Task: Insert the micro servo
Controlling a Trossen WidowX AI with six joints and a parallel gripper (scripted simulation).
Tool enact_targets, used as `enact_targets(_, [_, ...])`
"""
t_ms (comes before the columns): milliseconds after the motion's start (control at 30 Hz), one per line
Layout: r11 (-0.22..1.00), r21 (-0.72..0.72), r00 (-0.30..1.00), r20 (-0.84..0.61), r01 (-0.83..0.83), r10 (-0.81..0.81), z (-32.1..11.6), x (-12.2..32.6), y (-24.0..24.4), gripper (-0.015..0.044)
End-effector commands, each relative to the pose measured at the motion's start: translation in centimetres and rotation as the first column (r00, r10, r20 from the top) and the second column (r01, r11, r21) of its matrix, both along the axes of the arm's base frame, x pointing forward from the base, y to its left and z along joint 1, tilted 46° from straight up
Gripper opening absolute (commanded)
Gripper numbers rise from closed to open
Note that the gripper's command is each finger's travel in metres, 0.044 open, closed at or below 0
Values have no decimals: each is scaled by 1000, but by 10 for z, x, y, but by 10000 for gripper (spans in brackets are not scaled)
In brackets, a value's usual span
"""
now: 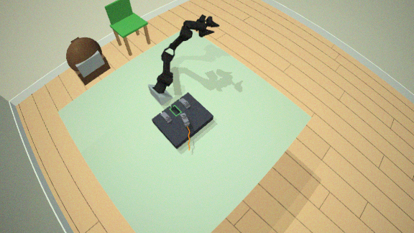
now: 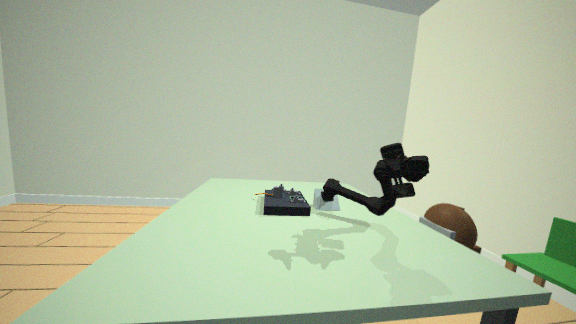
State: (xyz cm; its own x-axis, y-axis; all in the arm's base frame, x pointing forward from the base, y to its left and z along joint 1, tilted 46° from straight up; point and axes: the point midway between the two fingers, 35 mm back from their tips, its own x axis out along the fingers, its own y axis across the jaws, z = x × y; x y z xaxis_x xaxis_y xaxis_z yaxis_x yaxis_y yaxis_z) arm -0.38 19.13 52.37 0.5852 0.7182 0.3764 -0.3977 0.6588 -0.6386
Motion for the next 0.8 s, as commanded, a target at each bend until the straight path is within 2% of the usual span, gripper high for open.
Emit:
enact_targets(0, [1000,2,1000,-1,0,0,0,1,-1,426])
enact_targets(33, [1000,8,1000,-6,1,-1,1,2,-2,440])
enact_targets(767, [976,218,992,-127,28,0,27,60,-62,440])
